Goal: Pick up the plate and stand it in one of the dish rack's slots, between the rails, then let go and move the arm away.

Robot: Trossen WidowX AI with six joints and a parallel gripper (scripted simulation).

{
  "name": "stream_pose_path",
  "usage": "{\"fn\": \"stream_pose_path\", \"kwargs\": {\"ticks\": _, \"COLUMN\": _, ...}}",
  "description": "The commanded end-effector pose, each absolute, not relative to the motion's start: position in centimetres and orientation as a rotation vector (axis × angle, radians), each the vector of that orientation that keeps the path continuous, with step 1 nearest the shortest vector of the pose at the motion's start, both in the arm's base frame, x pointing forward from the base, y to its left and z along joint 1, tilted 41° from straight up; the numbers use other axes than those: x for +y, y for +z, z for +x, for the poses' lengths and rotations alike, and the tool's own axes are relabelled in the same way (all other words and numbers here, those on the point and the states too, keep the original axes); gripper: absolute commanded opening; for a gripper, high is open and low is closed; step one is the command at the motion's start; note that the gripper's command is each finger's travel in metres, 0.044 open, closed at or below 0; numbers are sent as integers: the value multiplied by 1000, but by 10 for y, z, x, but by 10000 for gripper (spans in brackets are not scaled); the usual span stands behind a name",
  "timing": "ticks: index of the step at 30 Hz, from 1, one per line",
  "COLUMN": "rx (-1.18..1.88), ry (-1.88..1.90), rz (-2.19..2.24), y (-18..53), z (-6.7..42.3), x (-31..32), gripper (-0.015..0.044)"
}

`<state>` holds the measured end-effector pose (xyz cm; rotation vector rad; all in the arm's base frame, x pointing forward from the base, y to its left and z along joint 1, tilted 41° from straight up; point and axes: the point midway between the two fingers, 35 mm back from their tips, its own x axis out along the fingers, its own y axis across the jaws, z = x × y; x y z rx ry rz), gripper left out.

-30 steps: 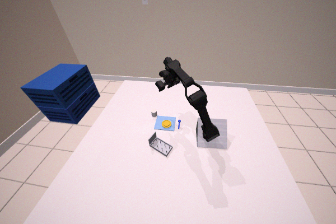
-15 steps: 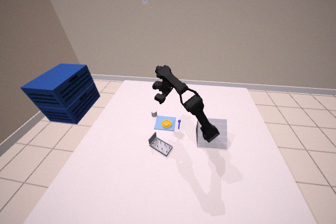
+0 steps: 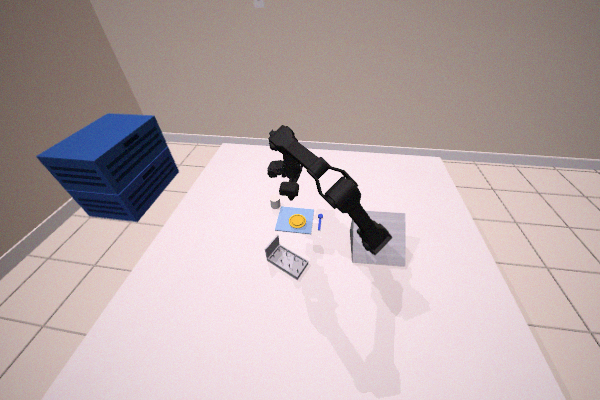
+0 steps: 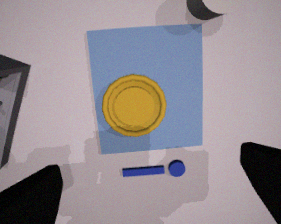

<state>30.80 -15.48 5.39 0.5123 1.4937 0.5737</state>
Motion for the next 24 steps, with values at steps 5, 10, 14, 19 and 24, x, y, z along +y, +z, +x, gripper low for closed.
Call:
{"fn": "stream_pose_path", "kwargs": {"ticks": 5, "rx": 1501, "ry": 588, "rz": 499, "y": 10, "z": 308, "x": -117, "gripper": 400}}
{"fn": "stream_pose_path", "kwargs": {"ticks": 10, "rx": 1500, "ry": 591, "rz": 502, "y": -28, "z": 298, "x": -80, "gripper": 400}}
{"fn": "stream_pose_path", "kwargs": {"ticks": 14, "rx": 1500, "ry": 592, "rz": 502, "y": -31, "z": 295, "x": -78, "gripper": 400}}
{"fn": "stream_pose_path", "kwargs": {"ticks": 19, "rx": 1502, "ry": 590, "rz": 505, "y": -35, "z": 295, "x": -75, "gripper": 400}}
{"fn": "stream_pose_path", "kwargs": {"ticks": 24, "rx": 1503, "ry": 589, "rz": 507, "y": -42, "z": 296, "x": -70, "gripper": 400}}
